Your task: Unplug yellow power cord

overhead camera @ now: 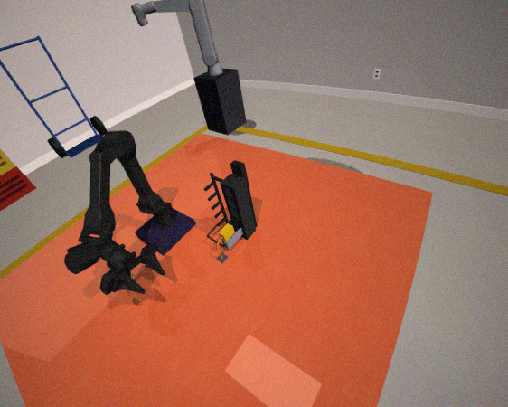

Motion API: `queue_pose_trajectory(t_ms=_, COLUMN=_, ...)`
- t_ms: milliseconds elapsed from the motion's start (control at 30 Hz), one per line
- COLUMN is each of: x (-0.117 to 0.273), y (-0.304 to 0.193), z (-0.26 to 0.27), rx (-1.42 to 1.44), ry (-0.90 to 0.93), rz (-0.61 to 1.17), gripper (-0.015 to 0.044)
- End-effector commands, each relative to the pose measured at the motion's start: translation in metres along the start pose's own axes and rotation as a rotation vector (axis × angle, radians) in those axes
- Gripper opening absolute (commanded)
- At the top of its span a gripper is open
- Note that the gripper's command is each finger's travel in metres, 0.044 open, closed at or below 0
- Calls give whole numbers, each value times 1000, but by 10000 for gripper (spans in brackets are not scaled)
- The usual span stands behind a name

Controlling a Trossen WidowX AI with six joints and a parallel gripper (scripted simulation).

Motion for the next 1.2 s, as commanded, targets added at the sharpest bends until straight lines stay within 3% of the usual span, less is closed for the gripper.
queue_pose_trajectory(t_ms=0, x=-2, y=-1, z=0, rx=1, ry=-8, rz=-3, gripper=374)
queue_pose_trajectory(t_ms=267, x=-68, y=-49, z=-15, rx=95, ry=-358, rz=-168, gripper=164)
queue_pose_trajectory(t_ms=533, x=-113, y=-118, z=-57, rx=342, ry=-681, rz=-348, gripper=160)
queue_pose_trajectory(t_ms=800, x=-121, y=-181, z=-106, rx=709, ry=-956, rz=-553, gripper=160)
queue_pose_trajectory(t_ms=1167, x=-120, y=-195, z=-116, rx=794, ry=-997, rz=-590, gripper=160)
Point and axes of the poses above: the point midway between the two fingers, 35 mm back from their tips, its own x axis back along the fingers, its own z axis across the jaws, y = z × x, the point moved 6 cm from there along x, back along the fingers, and after that the axes turned 3 degrees about x, right-handed, at the moved point
